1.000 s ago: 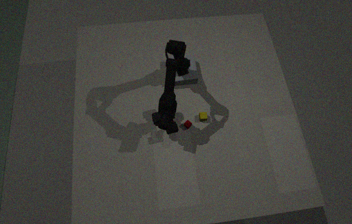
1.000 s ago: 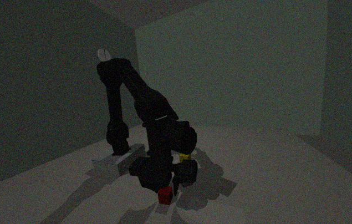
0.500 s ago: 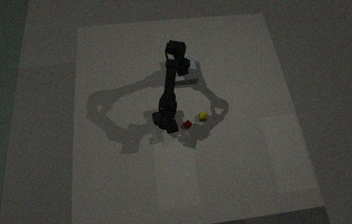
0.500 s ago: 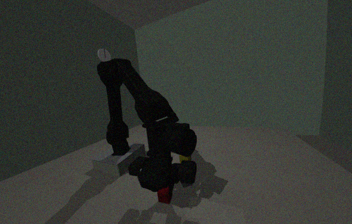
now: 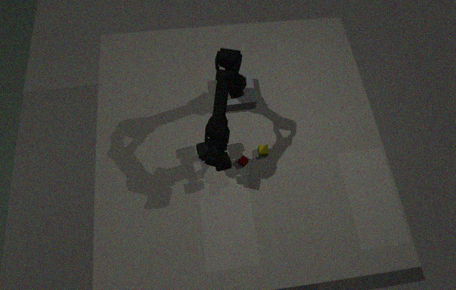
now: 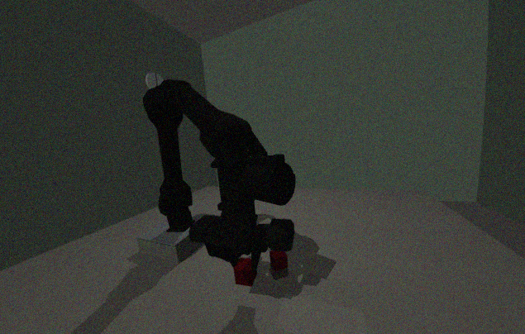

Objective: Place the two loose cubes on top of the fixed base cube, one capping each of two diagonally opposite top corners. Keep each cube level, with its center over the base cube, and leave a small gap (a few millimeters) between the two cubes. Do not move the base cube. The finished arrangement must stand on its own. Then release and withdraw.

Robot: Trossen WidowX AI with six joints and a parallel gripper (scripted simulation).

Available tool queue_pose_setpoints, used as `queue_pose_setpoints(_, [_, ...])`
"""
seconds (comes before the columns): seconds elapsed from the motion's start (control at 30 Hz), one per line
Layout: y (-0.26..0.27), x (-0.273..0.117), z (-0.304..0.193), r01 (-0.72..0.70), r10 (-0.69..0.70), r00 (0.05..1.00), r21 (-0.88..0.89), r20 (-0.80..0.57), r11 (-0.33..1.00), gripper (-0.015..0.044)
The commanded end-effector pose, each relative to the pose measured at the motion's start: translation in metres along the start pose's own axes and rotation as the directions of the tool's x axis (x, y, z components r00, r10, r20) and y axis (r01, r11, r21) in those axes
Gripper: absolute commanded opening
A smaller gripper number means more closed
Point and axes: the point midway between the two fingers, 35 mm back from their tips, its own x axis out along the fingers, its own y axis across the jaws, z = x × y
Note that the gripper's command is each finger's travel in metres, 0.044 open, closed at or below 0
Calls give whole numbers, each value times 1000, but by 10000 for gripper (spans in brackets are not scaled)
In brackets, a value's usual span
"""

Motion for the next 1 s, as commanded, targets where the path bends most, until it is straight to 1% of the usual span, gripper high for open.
queue_pose_setpoints(0.0, [3, -18, 2, -16, 16, 1000, 6, 11, 1000, 105])
queue_pose_setpoints(0.47, [-2, -62, -1, -16, 16, 1000, 6, 11, 1000, 105])
queue_pose_setpoints(0.63, [-2, -64, -1, -16, 16, 1000, 0, 11, 1000, 105])
queue_pose_setpoints(0.8, [3, -61, -15, -15, 17, 1000, -152, 9, 988, 105])
queue_pose_setpoints(0.97, [8, -58, -30, -15, 18, 1000, -323, 7, 946, 105])
